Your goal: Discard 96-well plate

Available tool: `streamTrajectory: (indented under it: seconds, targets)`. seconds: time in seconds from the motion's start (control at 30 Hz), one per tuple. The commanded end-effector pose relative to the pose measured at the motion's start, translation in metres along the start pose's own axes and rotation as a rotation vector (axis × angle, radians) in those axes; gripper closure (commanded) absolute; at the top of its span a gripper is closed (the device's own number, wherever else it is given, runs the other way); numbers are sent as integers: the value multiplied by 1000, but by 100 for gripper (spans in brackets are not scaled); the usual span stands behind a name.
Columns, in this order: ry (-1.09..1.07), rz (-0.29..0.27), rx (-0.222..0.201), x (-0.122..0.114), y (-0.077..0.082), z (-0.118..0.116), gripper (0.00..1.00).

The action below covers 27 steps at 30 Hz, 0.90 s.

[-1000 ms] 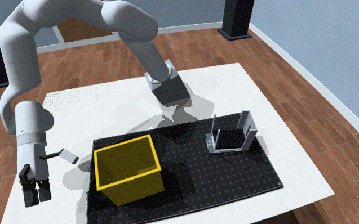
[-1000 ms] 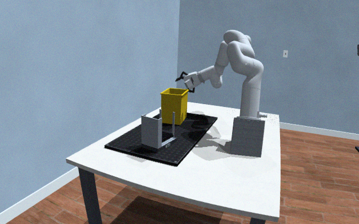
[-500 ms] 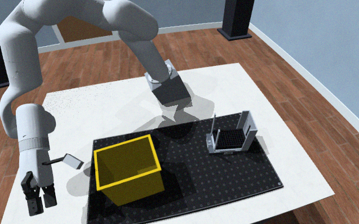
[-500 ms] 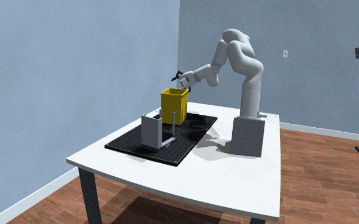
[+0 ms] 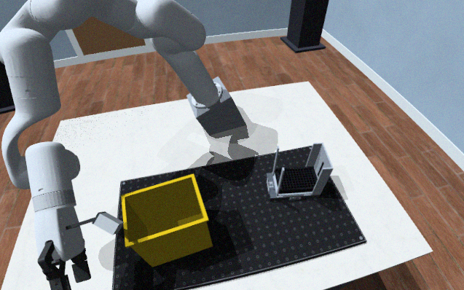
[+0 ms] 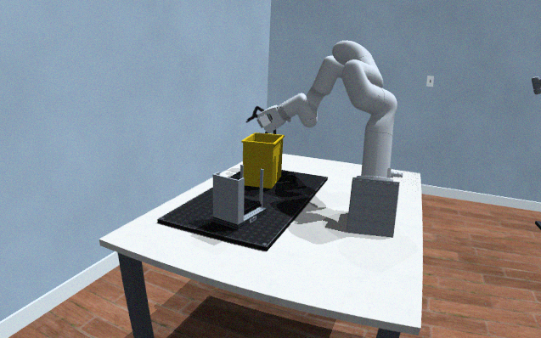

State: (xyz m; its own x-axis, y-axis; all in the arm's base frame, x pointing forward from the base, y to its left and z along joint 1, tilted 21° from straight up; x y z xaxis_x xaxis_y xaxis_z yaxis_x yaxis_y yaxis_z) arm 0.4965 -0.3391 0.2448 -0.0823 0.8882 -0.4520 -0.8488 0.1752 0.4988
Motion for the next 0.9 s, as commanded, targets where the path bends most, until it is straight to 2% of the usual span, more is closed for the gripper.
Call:
streamTrajectory:
  seconds: [0.0, 0.03, 0.2, 0.27, 0.33, 0.53, 0.6, 0.77, 0.83, 0.87]
  targets:
    - [-30, 9, 23, 11, -10, 12, 0]
    - [-52, 16, 39, 14, -13, 16, 0]
    - [-52, 16, 39, 31, -25, 27, 0]
    - [-52, 16, 39, 31, -25, 27, 0]
    - [-97, 31, 78, 38, -29, 35, 0]
    - [-97, 31, 78, 57, -39, 45, 0]
    - [-141, 47, 119, 65, -43, 53, 0]
    - [-141, 47, 119, 85, -51, 63, 0]
    - [-141, 47, 119, 85, -51, 63, 0]
    - [-163, 54, 143, 89, -52, 66, 0]
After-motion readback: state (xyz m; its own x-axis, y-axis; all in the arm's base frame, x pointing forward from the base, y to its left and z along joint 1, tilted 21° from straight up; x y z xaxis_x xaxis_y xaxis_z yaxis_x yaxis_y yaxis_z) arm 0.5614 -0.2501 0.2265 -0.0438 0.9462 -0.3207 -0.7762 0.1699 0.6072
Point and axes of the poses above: the point where the finger pads meet when closed, its own y axis back along the fingers, its own z axis across the jaws, x = y × z, the point moved 8 cm from there along y, back along the fingers, and after that the axes turned 4 degrees about y, right-handed, at the moved point
